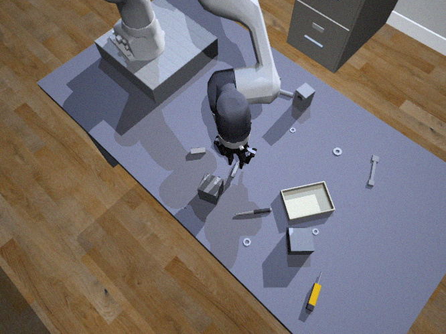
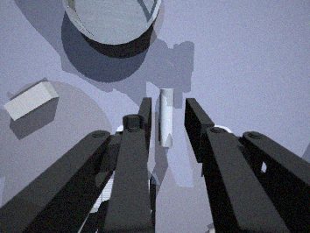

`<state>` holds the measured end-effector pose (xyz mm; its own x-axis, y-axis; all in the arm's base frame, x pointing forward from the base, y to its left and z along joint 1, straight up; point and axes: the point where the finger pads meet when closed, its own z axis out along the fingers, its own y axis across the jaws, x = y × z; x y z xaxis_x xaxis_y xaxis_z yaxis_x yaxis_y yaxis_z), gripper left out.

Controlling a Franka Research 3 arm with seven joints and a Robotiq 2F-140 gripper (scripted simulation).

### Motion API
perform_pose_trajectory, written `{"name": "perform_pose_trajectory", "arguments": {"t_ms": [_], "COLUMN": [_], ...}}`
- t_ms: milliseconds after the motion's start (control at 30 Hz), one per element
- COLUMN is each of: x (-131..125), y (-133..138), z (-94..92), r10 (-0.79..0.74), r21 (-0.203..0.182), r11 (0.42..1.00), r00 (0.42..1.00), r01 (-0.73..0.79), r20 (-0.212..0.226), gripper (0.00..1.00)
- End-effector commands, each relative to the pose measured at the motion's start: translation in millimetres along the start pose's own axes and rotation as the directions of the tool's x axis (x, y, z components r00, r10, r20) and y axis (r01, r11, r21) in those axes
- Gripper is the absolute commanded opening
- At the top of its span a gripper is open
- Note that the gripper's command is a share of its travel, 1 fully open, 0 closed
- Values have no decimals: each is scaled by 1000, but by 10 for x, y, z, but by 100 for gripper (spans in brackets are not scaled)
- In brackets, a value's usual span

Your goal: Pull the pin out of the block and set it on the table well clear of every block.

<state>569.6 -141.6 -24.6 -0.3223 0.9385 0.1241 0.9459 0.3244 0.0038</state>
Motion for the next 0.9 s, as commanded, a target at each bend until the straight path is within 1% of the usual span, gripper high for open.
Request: {"name": "perform_pose_trajectory", "arguments": {"t_ms": [0,467,533,667,733,800,867], "x": [54,62,68,90,90,97,99], "y": [-16,-18,-17,-20,-20,-22,-23], "z": [-113,-145,-196,-363,-363,-412,-422], "r10": [16,17,17,21,21,22,23], "r21": [7,7,8,8,8,9,9], "r11": [1000,1000,1000,1000,1000,1000,1000], "r00": [1000,1000,1000,1000,1000,1000,1000], "r01": [-16,-16,-17,-21,-21,-22,-23], "r20": [-9,-9,-9,-10,-10,-10,-10], "gripper": [29,29,29,29,29,29,29]}}
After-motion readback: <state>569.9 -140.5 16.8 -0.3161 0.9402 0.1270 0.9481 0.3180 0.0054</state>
